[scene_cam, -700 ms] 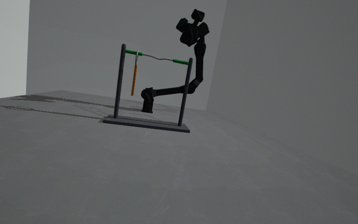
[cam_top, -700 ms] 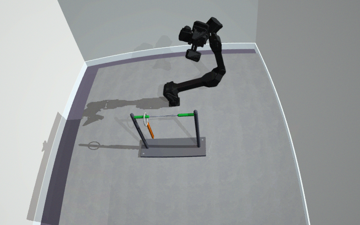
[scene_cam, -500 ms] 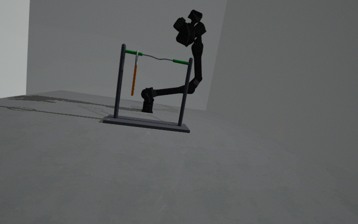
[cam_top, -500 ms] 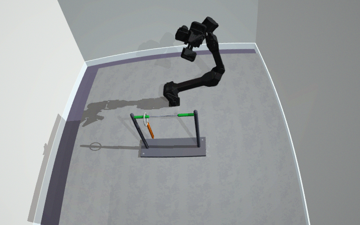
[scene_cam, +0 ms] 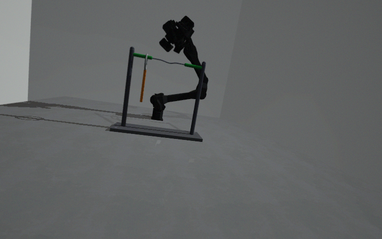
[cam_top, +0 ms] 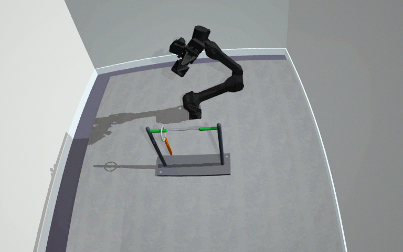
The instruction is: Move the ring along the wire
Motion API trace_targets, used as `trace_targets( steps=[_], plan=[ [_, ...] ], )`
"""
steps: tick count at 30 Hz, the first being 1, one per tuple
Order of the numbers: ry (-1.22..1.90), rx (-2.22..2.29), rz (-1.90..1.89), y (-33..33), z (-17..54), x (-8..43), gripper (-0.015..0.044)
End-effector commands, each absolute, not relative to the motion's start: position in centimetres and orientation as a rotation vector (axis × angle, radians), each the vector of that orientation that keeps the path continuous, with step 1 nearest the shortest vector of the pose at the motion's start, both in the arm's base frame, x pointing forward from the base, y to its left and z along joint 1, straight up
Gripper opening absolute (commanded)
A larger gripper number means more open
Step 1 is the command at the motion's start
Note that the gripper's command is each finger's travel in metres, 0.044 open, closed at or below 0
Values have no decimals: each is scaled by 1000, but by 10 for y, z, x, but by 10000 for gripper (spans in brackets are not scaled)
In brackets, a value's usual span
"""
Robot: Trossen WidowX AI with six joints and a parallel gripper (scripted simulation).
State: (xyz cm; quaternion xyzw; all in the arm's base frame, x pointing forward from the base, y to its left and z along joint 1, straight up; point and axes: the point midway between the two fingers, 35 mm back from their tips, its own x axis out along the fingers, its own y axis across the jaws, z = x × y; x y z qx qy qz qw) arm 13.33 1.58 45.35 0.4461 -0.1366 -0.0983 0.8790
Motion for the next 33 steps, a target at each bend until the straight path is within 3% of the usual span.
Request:
trace_targets(
  steps=[1, 17, 33],
  plan=[
    [-249, 863, -212, -5, 434, 136, 160],
    [-41, 509, -197, -75, 311, 164, 160],
    [176, 125, -78, -89, 154, 193, 160]
  ],
)
